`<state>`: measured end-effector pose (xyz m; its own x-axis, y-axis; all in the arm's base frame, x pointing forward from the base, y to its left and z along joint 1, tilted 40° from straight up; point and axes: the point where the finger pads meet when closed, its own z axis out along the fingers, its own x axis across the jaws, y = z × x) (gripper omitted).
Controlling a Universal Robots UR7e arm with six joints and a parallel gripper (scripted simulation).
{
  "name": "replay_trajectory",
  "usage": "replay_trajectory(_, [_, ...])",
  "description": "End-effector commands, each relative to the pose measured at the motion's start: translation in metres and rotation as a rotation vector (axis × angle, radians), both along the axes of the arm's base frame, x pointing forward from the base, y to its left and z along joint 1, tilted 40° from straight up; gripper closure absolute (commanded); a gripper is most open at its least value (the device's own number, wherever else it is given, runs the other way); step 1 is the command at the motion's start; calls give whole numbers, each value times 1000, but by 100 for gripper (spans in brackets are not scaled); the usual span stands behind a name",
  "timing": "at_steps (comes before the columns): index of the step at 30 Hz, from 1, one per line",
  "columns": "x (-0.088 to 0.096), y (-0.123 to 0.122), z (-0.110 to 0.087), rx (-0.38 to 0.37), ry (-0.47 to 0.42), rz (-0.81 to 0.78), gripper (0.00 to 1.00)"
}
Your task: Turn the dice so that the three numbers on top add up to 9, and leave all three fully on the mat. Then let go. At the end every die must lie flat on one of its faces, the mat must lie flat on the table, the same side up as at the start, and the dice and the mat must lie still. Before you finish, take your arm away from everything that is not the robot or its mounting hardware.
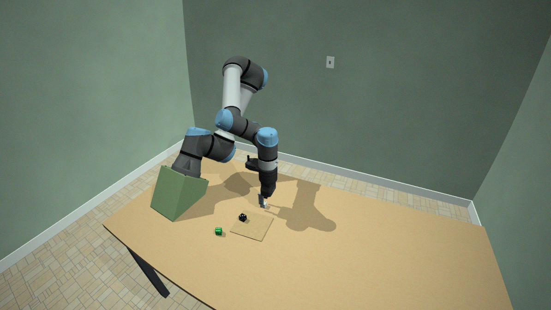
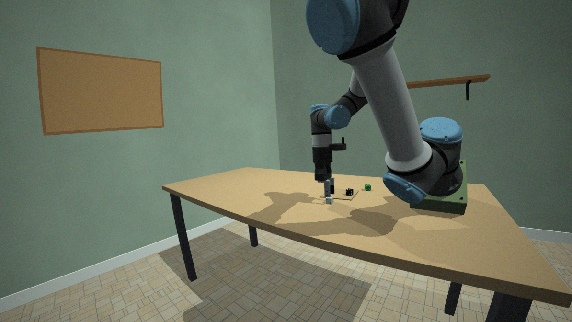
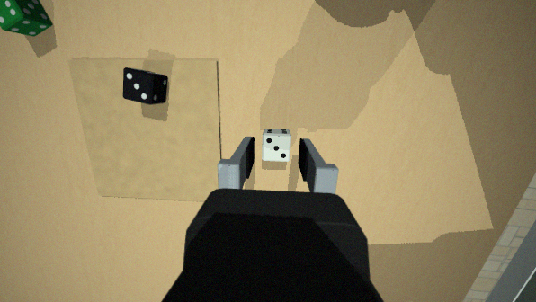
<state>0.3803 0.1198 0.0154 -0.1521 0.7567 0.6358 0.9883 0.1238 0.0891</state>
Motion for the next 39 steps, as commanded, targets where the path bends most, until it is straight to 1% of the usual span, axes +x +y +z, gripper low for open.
replay_trajectory(1, [0, 0, 0, 0, -1, 0, 21])
replay_trajectory(23, [0, 0, -1, 0, -1, 0, 21])
replay_trajectory(39, [0, 14, -17, 0, -1, 0, 21])
